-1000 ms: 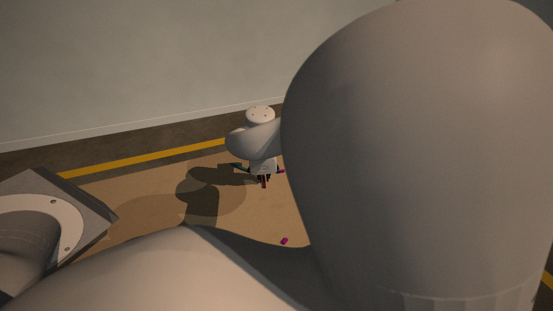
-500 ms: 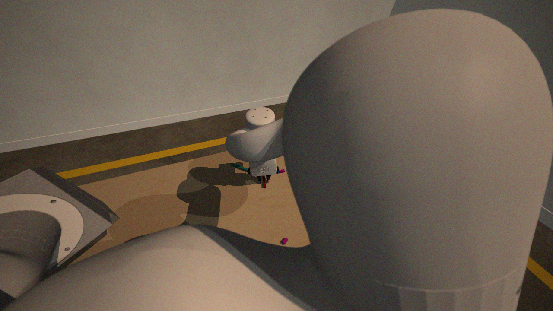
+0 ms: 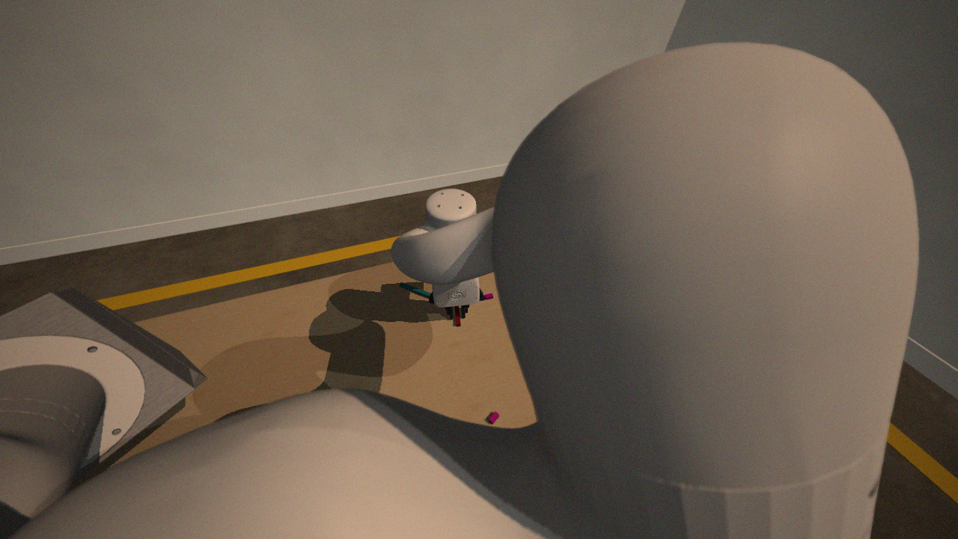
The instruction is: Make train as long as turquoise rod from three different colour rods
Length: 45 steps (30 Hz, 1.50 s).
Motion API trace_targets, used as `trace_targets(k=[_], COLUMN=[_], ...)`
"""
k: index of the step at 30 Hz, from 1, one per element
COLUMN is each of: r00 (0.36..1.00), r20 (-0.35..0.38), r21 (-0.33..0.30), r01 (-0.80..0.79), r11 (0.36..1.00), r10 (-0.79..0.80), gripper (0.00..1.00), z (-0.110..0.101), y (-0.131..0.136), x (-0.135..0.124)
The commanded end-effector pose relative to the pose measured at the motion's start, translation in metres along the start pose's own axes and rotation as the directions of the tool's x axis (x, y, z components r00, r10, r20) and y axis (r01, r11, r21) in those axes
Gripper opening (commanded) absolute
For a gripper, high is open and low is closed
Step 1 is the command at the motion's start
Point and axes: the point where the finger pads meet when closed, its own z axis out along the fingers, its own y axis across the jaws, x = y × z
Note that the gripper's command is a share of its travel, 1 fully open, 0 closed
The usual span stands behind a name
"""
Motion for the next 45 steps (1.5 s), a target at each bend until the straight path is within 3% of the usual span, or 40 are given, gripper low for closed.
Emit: trace_targets(k=[1,34,35,45], r00=[1.0,1.0,1.0,1.0], r20=[-0.001,-0.001,-0.001,-0.001], r21=[-0.001,-0.001,-0.001,-0.001], r01=[0.0,0.0,0.0,0.0], r11=[1.0,1.0,1.0,1.0], r10=[0.0,0.0,0.0,0.0], gripper=[0.24,0.24,0.04,0.04], z=[-0.0004,-0.0004,-0.0004,-0.0004], y=[0.0004,0.0004,0.0004,0.0004], x=[0.0003,0.0003,0.0003,0.0003])
